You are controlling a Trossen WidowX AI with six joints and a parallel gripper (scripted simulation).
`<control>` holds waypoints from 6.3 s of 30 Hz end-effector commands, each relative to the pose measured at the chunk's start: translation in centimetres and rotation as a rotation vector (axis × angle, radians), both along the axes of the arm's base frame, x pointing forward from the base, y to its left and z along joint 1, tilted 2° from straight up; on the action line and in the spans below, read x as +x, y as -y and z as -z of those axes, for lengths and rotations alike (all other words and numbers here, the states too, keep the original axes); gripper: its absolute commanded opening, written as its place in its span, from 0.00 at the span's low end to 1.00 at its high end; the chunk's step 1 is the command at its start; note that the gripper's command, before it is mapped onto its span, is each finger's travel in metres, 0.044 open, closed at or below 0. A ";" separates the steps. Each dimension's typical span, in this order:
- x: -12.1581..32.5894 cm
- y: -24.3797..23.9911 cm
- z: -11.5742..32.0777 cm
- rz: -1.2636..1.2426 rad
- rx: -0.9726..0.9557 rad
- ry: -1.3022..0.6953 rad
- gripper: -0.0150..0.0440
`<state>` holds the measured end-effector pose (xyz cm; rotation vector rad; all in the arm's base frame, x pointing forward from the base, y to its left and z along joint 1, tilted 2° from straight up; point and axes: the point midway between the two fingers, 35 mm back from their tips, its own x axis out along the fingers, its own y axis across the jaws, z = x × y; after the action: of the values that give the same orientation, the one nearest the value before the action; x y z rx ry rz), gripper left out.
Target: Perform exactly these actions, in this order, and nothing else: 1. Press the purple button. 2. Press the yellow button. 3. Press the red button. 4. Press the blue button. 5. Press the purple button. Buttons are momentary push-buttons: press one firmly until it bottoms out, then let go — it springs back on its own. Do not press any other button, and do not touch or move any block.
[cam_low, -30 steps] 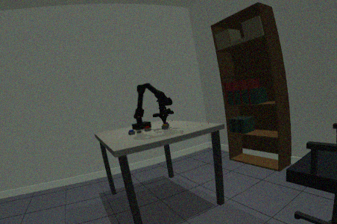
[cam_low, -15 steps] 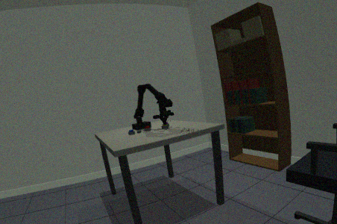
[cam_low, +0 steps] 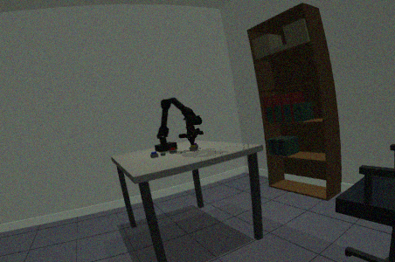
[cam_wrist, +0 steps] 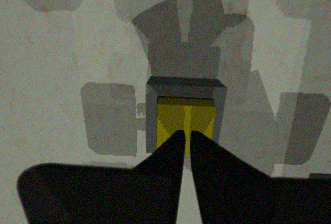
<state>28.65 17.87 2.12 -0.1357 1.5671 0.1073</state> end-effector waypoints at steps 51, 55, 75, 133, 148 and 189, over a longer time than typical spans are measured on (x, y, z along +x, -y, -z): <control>-5.2 15.2 -0.8 -0.003 -0.005 0.010 0.29; -5.2 15.2 -0.2 -0.003 -0.005 0.010 0.29; -5.3 15.2 0.7 -0.003 -0.005 0.010 0.29; -2.0 31.0 -2.4 -0.003 -0.021 0.013 0.29; -2.0 31.1 0.0 -0.003 -0.021 0.012 0.29; -1.7 29.8 -9.3 -0.003 -0.019 0.014 0.29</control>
<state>26.66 -12.82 11.32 -0.1560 1.5467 0.0857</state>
